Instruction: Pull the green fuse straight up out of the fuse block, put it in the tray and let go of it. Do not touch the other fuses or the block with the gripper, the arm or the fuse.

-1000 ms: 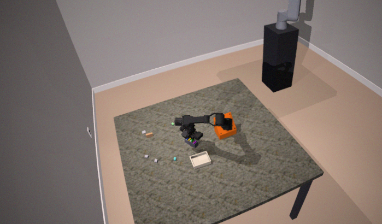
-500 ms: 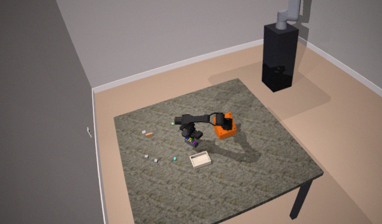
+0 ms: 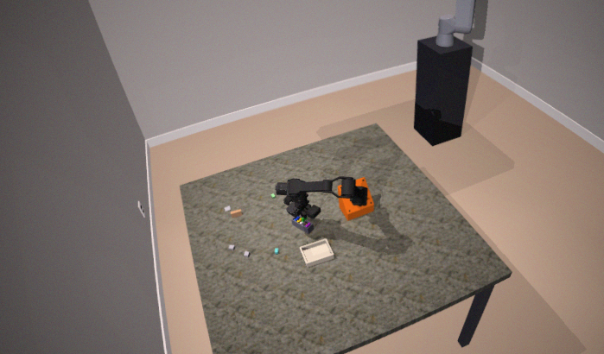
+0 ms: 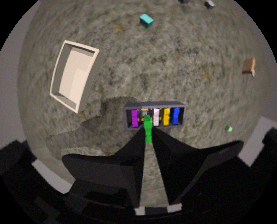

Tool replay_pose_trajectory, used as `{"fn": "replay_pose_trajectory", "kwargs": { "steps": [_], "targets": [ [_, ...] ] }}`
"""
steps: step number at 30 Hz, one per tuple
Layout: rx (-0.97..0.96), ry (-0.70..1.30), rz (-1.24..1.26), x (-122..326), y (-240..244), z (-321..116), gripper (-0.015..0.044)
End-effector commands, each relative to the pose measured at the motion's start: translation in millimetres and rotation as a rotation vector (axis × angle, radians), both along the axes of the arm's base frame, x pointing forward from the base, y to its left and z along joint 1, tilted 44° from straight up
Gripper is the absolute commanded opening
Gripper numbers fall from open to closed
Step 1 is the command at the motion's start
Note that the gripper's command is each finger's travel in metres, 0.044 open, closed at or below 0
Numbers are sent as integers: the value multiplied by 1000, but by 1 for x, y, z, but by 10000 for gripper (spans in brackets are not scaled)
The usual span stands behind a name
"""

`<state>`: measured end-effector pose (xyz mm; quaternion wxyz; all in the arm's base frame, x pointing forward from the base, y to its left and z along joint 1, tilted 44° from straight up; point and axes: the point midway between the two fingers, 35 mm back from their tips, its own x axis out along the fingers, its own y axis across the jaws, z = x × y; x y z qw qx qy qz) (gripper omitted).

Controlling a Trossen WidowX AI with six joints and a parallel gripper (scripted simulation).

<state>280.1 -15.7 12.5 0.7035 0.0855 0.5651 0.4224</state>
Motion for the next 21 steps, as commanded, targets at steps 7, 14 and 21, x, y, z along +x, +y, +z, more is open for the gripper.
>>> {"fn": "replay_pose_trajectory", "kwargs": {
  "steps": [7, 14, 21],
  "targets": [
    [-6, -8, 4, 1, -11, 13, 0],
    [-12, -8, 3, 6, -1, 25, 0],
    [-22, -8, 0, 16, 33, 58, 0]
  ]
}}
